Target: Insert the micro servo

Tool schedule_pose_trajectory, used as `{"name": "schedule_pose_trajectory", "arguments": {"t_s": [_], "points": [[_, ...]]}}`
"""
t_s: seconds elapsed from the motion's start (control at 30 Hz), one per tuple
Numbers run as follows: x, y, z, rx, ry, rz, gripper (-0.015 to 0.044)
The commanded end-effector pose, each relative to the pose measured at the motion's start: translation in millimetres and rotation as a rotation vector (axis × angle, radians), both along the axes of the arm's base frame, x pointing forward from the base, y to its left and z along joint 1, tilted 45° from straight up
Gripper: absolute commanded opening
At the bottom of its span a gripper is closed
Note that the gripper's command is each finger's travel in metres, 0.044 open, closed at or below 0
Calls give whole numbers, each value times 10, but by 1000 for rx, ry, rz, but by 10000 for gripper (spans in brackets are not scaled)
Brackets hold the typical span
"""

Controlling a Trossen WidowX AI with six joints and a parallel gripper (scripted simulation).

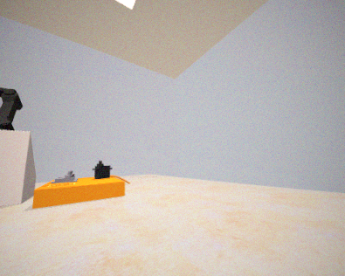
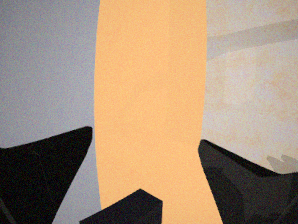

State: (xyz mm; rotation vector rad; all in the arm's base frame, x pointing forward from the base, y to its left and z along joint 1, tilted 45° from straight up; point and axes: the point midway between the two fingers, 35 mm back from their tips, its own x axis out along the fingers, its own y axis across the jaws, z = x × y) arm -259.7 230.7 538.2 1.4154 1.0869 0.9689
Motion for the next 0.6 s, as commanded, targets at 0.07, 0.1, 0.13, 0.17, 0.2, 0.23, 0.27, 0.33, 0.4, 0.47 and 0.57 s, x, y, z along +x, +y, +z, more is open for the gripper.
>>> {"name": "schedule_pose_trajectory", "arguments": {"t_s": [0.07, 0.1, 0.13, 0.17, 0.2, 0.23, 0.27, 0.33, 0.4, 0.47, 0.57], "points": [[18, 58, -15, -1, -5, -7, 440], [31, 95, -25, -2, -9, -11, 440], [44, 142, -39, -4, -13, -16, 440], [60, 194, -54, -5, -17, -21, 440], [77, 248, -70, -7, -21, -26, 440], [95, 297, -85, -9, -25, -31, 440], [110, 339, -98, -10, -28, -35, 440], [164, 388, -95, -15, -43, -44, 440], [199, 470, -122, -19, -49, -53, 440], [244, 579, -163, -25, -57, -63, 440], [330, 738, -219, -35, -67, -79, 440]]}}
